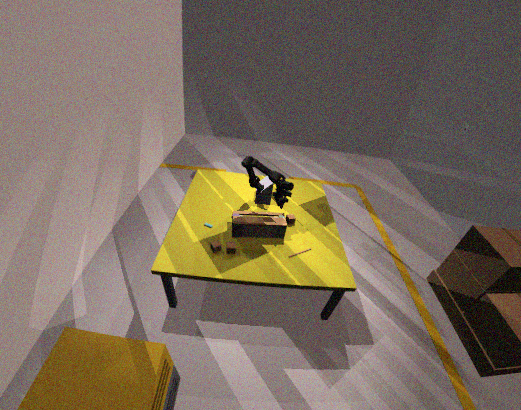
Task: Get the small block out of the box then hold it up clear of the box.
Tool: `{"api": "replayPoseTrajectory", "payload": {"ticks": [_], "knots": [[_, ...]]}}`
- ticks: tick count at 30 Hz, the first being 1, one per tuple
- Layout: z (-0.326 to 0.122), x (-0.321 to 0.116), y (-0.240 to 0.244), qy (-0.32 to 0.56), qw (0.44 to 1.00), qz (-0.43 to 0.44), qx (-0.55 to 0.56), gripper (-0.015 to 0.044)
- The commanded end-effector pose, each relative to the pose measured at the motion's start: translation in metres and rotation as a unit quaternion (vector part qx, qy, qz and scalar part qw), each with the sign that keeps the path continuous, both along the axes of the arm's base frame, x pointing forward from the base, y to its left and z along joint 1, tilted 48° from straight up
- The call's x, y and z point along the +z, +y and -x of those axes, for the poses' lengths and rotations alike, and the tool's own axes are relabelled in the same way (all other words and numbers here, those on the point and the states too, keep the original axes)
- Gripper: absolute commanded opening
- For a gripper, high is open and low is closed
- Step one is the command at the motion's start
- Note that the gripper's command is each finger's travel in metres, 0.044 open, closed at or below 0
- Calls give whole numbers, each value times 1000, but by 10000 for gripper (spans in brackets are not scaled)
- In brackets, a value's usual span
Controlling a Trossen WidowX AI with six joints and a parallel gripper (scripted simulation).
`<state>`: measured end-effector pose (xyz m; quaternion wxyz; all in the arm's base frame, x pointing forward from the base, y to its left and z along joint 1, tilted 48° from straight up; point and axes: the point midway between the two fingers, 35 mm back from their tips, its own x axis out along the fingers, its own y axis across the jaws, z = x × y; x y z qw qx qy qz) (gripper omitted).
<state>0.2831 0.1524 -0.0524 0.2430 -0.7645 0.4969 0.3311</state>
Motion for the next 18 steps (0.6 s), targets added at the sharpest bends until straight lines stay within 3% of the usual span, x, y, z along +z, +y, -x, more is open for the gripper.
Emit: {"api": "replayPoseTrajectory", "payload": {"ticks": [1, 9, 18], "knots": [[13, -5, 2, 232, 895, 176, 338, 285], [17, -5, 5, 353, 755, 263, 487, 285], [17, -5, 5, 355, 752, 264, 489, 285]]}}
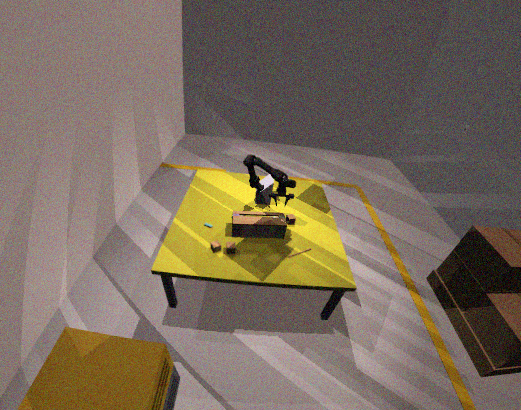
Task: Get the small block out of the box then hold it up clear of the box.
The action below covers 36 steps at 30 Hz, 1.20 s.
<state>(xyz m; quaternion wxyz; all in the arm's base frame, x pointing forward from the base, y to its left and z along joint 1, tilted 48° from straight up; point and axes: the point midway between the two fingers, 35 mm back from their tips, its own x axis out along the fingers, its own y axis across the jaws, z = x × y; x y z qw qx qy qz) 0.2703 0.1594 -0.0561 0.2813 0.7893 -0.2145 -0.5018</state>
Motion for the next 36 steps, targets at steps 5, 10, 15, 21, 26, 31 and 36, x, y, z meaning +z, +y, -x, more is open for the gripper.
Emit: {"api": "replayPoseTrajectory", "payload": {"ticks": [5, 10, 15, 21, 26, 31, 36], "knots": [[4, -2, -2, 46, 996, 46, 64, 285], [0, -34, -27, 46, 996, 45, 64, 285], [3, -71, -67, 45, 996, 47, 63, 285], [3, -73, -69, 45, 996, 47, 63, 285], [1, -79, -74, 45, 996, 47, 64, 285], [0, -84, -81, 45, 996, 47, 64, 285], [-1, -89, -87, 45, 996, 47, 64, 285]]}}
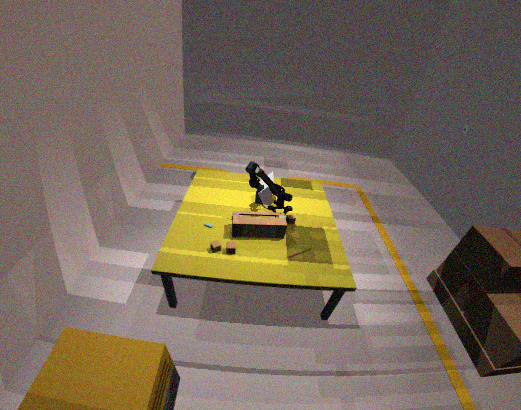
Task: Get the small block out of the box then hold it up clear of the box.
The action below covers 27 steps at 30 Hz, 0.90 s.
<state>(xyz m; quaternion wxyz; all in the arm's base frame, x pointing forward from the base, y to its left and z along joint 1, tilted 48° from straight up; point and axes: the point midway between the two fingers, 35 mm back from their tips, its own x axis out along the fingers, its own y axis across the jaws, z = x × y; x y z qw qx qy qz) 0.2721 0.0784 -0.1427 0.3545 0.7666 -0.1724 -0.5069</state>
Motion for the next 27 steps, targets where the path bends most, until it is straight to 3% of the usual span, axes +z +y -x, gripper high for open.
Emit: {"api": "replayPoseTrajectory", "payload": {"ticks": [1, 23, 27], "knots": [[1, -4, -7, 2, 1000, 5, 0, 285], [0, -23, -34, 1, 1000, 8, 0, 285], [0, -23, -34, 1, 1000, 8, 0, 180]]}}
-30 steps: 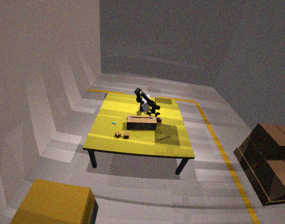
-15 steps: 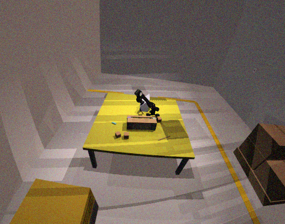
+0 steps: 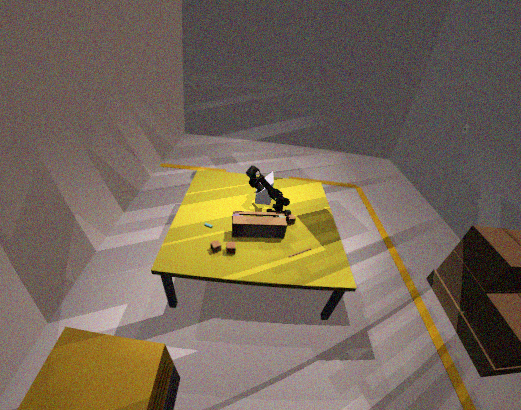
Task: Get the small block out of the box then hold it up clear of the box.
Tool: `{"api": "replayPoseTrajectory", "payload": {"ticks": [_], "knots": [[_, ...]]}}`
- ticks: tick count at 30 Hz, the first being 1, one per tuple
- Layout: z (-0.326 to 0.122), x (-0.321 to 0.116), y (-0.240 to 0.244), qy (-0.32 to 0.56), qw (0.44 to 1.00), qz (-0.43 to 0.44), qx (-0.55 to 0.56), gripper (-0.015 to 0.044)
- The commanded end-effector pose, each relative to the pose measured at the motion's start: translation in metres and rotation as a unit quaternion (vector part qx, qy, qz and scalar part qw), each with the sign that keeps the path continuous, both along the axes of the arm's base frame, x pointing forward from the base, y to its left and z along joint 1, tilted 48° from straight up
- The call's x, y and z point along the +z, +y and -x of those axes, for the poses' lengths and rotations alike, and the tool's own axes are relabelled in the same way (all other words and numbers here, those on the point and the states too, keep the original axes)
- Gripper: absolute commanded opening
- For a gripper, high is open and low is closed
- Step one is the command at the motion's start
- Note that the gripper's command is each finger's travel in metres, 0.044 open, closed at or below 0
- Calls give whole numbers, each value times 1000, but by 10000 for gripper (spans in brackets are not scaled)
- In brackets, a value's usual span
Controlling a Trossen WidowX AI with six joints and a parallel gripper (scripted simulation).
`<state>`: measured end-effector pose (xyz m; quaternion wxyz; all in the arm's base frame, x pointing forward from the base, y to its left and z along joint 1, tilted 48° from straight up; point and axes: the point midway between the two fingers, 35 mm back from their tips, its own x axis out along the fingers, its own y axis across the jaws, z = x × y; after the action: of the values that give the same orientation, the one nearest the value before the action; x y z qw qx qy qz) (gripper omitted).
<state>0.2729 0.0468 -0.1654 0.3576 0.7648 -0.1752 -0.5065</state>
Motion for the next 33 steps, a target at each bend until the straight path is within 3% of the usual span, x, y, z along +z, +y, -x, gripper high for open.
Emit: {"api": "replayPoseTrajectory", "payload": {"ticks": [1, 5, 10, 22, 33], "knots": [[1, 0, -2, 1, 1000, 3, 1, 154], [1, 0, -2, 1, 1000, 3, 1, 127], [0, 10, 12, 1, 1000, 1, 1, 0], [2, 43, 47, 1, 1000, -2, 1, 0], [19, 80, 78, 61, 995, -7, 80, 0]]}}
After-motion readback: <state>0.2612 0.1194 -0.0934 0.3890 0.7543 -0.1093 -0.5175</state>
